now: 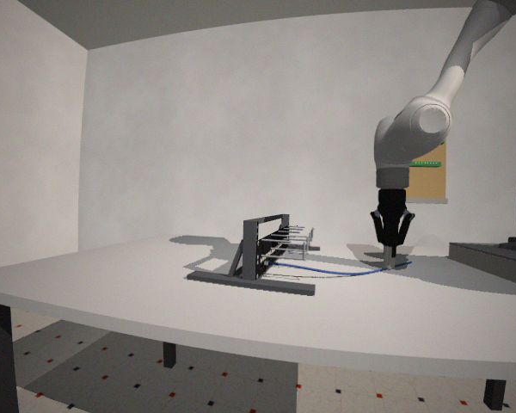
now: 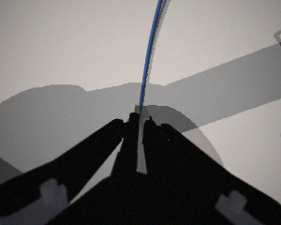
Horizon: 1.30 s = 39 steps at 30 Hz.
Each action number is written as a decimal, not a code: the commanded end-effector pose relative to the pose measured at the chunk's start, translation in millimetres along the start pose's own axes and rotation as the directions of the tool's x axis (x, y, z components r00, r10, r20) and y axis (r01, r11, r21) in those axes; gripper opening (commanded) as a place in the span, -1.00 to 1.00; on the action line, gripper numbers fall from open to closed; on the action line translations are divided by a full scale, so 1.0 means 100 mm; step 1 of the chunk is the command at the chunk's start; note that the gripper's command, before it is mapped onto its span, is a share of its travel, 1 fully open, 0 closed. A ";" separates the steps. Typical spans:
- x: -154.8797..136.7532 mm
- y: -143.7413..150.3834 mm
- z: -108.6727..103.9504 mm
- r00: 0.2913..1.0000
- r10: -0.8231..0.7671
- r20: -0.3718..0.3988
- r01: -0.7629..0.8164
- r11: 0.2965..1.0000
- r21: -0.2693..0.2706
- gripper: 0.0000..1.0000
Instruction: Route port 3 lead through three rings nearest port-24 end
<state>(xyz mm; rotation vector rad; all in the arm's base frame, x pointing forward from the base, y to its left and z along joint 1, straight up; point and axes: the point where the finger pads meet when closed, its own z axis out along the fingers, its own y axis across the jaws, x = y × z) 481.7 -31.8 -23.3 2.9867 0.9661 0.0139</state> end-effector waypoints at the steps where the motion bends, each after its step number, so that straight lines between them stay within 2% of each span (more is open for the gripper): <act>1: -0.03 -0.01 0.02 1.000 0.000 0.003 0.000 1.000 0.001 -1.00; 21: -0.03 -0.01 0.01 1.000 0.000 0.003 0.000 1.000 0.001 -1.00; 39: -0.03 -0.01 -0.12 1.000 0.000 0.003 0.000 1.000 0.001 -1.00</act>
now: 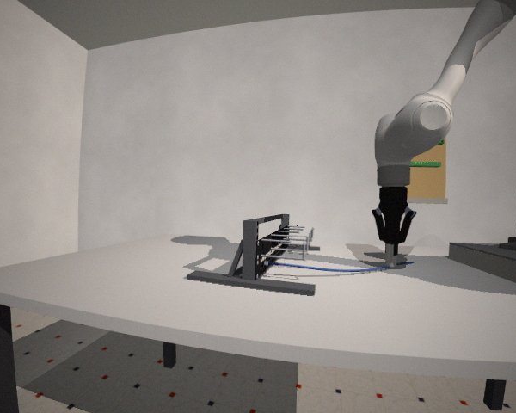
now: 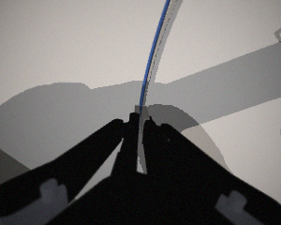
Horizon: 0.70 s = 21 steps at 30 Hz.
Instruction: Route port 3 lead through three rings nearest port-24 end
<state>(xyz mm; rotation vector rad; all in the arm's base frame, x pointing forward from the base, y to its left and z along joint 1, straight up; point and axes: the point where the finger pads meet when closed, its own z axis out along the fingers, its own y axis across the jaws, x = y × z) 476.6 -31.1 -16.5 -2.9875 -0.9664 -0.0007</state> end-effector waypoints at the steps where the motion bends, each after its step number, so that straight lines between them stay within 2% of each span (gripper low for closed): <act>1: 0.01 0.03 -0.07 1.000 0.000 -0.003 0.000 1.000 -0.006 -1.00; 21: 0.01 0.02 -0.27 1.000 0.000 -0.003 0.000 1.000 -0.006 -1.00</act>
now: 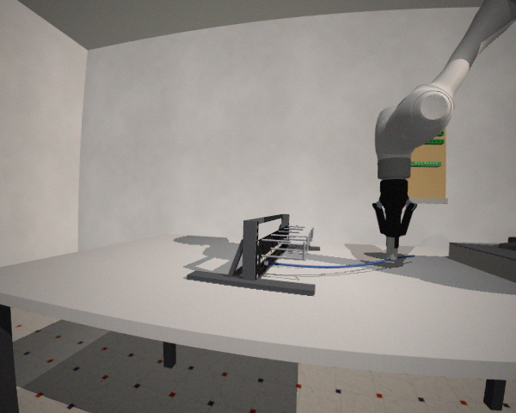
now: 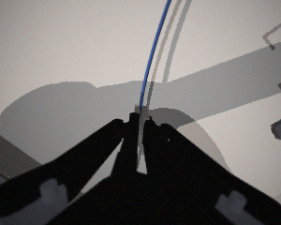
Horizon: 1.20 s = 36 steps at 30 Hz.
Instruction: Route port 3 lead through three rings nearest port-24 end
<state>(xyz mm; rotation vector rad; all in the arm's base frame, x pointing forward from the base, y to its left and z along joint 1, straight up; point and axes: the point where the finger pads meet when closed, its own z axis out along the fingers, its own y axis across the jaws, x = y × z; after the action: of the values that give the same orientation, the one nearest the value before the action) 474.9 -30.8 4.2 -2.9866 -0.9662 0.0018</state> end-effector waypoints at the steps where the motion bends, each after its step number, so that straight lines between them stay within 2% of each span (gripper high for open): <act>1: 0.02 0.04 -0.06 1.000 0.000 -0.005 0.000 1.000 -0.007 -1.00; 18: 0.02 0.04 -0.10 1.000 -0.001 -0.005 0.001 1.000 -0.007 -1.00; 22: 0.05 0.14 -0.15 1.000 -0.028 -0.004 0.028 1.000 -0.007 -1.00; 24: 0.12 0.43 -0.29 0.994 -0.106 -0.004 0.106 0.994 -0.008 -1.00; 36: 0.40 1.42 -0.75 0.931 -0.366 -0.001 0.366 0.931 -0.009 -1.00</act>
<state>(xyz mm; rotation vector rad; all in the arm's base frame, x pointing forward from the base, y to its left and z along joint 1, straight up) 568.1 -100.4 72.0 -2.7510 -1.5095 0.0026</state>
